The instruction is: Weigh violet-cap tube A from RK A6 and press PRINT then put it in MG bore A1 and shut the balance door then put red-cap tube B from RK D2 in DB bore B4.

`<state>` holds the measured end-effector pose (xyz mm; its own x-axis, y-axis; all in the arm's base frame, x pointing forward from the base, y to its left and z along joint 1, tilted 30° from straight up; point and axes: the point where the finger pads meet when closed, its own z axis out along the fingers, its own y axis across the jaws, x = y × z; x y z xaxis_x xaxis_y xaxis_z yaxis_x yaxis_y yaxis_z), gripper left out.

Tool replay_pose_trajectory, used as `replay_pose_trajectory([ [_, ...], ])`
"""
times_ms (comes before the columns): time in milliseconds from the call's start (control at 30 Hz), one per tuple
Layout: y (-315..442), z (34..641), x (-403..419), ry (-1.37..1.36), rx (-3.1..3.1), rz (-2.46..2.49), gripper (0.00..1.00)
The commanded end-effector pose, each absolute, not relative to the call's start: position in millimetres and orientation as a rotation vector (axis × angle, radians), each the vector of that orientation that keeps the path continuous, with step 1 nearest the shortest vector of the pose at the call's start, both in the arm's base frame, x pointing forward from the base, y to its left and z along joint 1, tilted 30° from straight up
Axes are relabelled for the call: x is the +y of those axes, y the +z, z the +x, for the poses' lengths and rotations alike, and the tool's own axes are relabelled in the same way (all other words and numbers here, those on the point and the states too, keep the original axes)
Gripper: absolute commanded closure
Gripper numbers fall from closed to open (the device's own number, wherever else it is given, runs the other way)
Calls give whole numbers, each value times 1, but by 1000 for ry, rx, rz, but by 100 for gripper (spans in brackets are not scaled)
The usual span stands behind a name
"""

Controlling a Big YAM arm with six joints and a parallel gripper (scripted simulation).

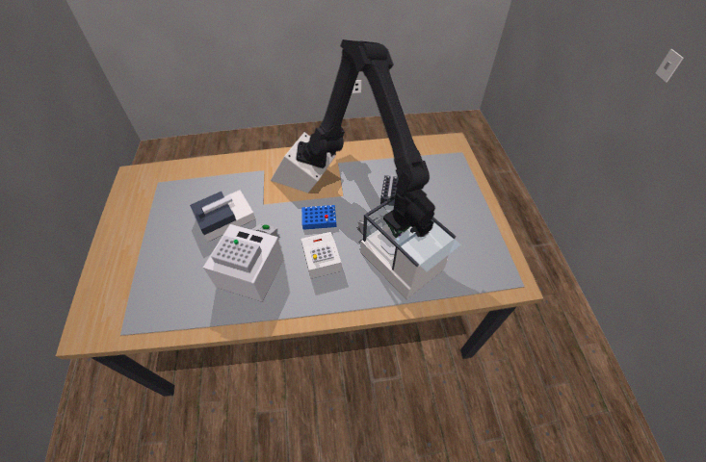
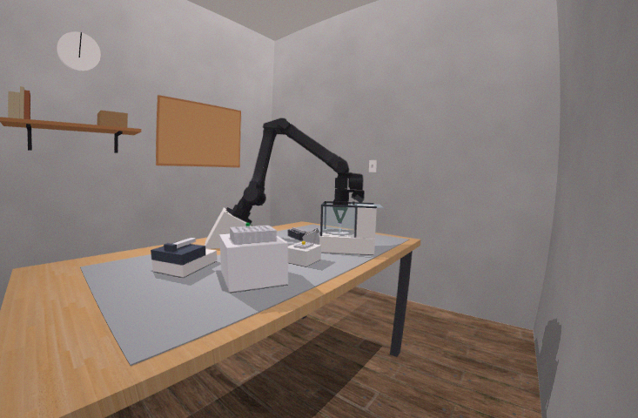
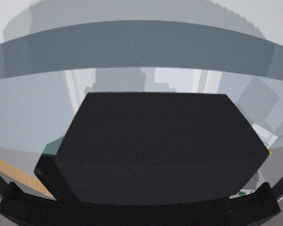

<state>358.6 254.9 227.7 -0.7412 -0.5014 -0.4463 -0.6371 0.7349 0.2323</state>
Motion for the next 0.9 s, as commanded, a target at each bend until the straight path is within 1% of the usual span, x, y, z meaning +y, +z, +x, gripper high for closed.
replay_pose_trajectory([
  [0, 220, 362, 261, 535, 2587, -875, 64],
  [867, 219, 366, 264, 535, 2577, -872, 64],
])
